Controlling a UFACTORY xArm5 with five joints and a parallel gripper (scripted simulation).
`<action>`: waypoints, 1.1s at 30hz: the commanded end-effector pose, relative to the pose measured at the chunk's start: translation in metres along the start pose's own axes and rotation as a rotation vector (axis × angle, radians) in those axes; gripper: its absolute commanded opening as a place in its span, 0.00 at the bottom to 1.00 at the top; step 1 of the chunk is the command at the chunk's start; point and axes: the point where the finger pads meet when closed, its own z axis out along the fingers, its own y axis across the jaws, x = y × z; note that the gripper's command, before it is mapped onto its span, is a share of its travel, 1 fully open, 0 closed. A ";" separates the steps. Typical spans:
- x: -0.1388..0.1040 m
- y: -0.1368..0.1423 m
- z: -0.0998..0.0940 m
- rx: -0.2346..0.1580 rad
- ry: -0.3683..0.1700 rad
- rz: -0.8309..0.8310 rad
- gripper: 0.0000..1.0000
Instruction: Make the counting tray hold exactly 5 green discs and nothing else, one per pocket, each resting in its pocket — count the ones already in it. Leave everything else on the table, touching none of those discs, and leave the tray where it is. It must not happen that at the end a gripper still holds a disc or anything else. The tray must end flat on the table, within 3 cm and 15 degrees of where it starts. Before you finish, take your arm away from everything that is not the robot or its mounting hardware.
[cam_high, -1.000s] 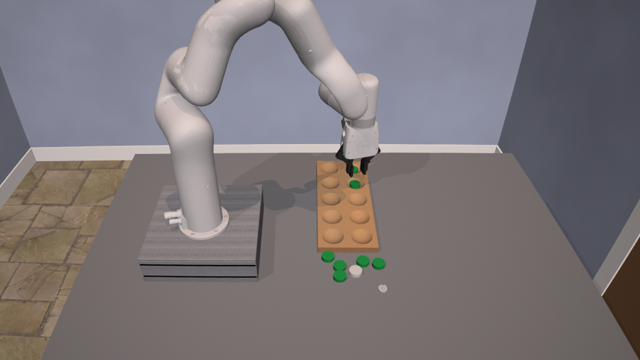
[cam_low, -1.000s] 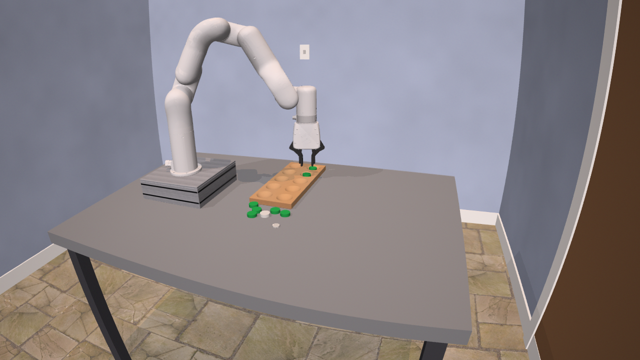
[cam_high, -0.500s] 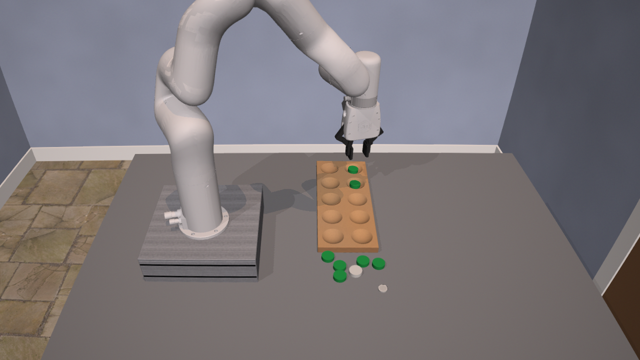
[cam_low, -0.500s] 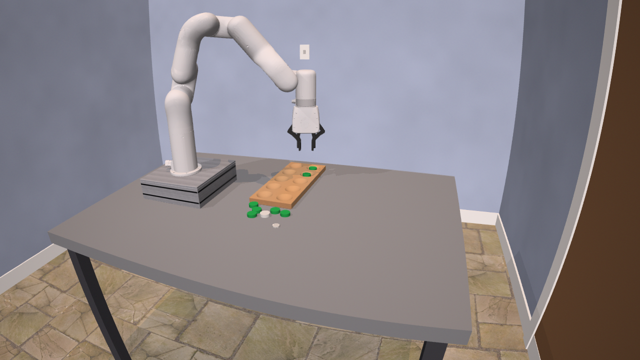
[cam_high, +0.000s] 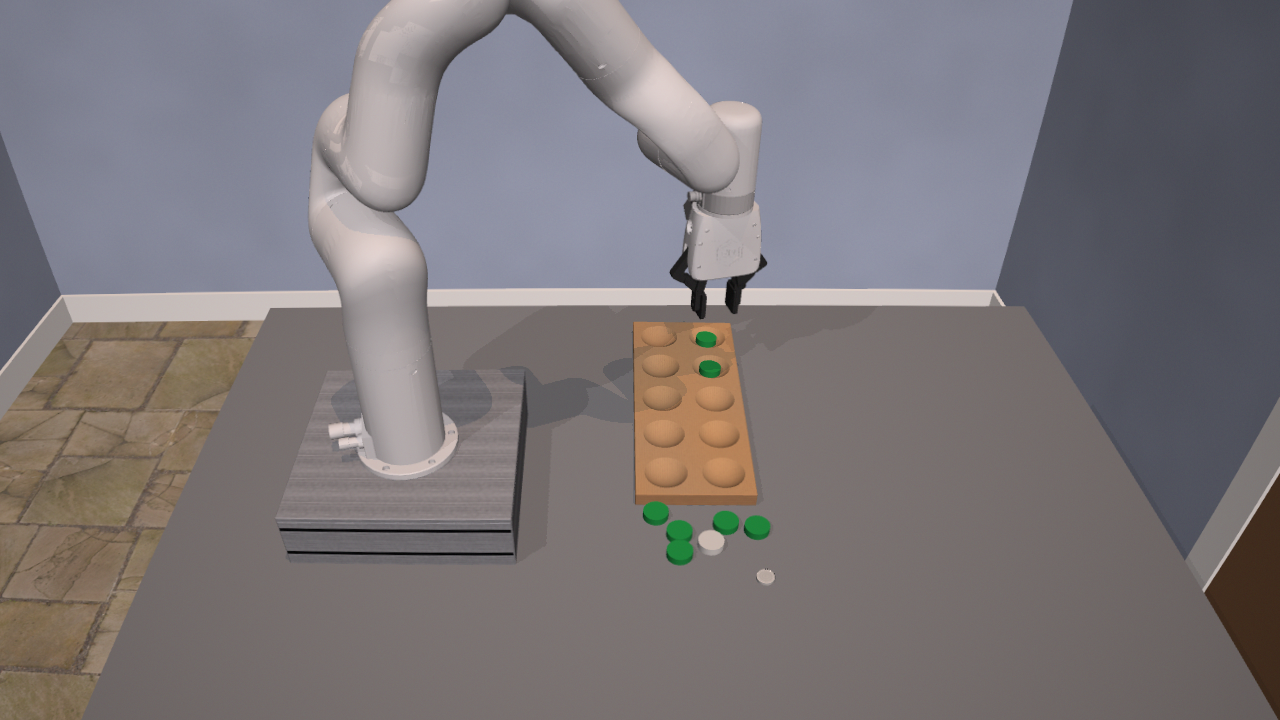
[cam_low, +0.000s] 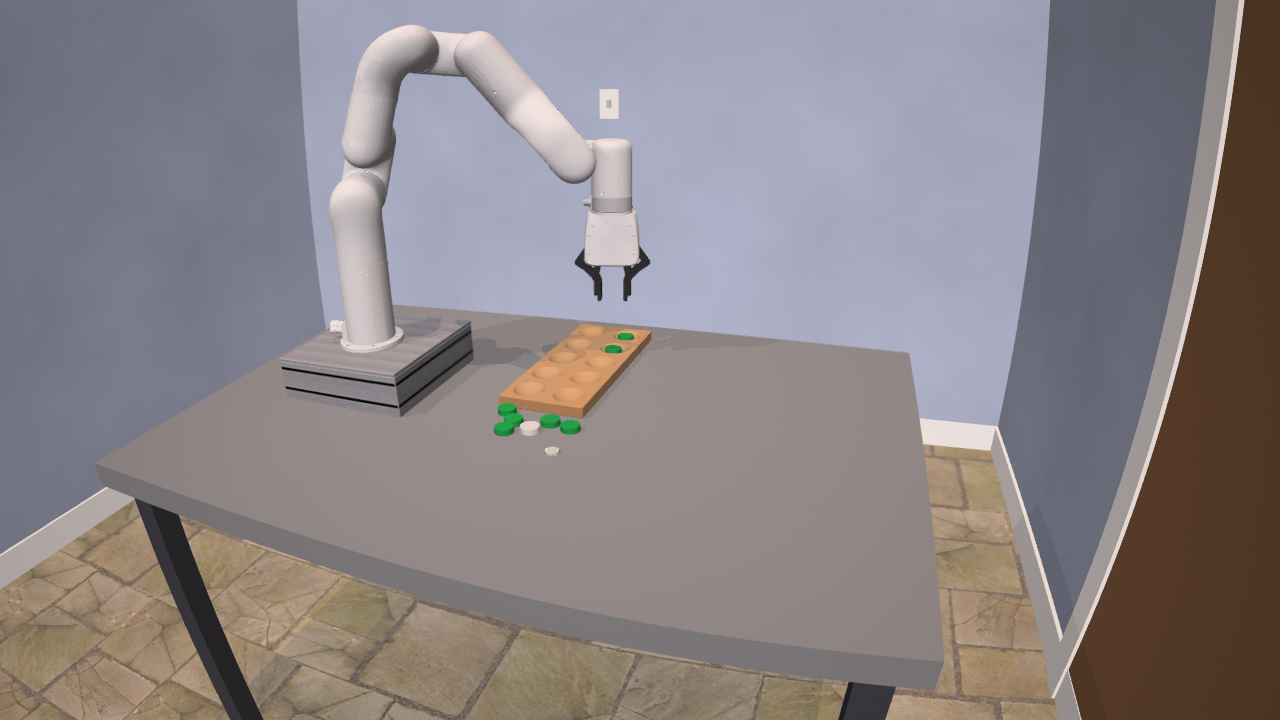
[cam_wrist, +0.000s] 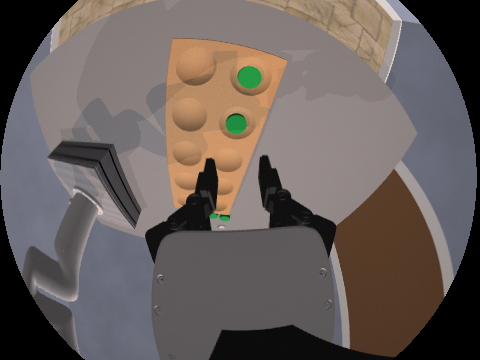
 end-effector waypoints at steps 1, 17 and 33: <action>0.000 0.001 -0.001 -0.004 0.001 0.000 0.47; 0.000 0.001 -0.001 -0.004 0.001 0.000 0.47; -0.009 0.003 -0.001 -0.004 0.001 0.052 0.47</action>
